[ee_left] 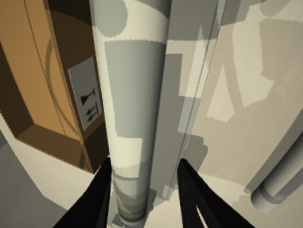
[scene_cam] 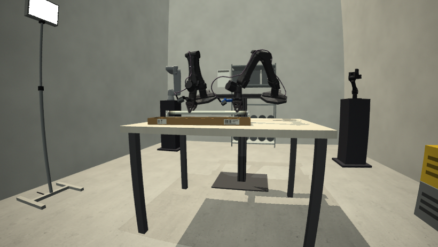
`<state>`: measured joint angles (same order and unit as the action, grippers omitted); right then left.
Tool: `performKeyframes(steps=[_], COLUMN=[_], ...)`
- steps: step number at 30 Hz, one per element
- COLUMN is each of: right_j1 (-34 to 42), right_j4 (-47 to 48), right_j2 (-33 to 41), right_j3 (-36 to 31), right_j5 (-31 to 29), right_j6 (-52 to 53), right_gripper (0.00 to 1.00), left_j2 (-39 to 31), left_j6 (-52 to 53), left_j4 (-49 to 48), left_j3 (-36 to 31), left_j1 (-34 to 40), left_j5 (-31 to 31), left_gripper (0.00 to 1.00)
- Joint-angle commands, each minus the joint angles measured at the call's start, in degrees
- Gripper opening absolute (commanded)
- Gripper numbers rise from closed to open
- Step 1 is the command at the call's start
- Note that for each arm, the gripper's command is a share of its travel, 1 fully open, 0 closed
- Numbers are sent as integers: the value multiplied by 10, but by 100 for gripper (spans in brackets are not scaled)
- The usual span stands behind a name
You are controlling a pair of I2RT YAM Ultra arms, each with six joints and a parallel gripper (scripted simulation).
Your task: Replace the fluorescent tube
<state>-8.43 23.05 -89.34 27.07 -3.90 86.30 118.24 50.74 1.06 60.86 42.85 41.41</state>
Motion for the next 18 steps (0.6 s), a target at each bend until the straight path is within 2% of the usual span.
performKeyframes(steps=[1, 3, 4, 18], right_j1=[-7, -7, -7, 0], right_j4=[-21, -20, -20, -23], right_j2=[24, 24, 24, 28], right_j3=[-27, -28, -28, -18], right_j5=[-15, -15, -15, -15], right_j6=[2, 2, 2, 1], right_gripper=[11, 11, 49, 49], left_j2=[-8, -7, -7, -7], left_j6=[-3, -3, -3, -3], left_j4=[9, 9, 9, 9], left_j3=[4, 4, 4, 4], left_j1=[13, 13, 13, 13], left_j5=[5, 5, 5, 5], left_gripper=[49, 49, 49, 49])
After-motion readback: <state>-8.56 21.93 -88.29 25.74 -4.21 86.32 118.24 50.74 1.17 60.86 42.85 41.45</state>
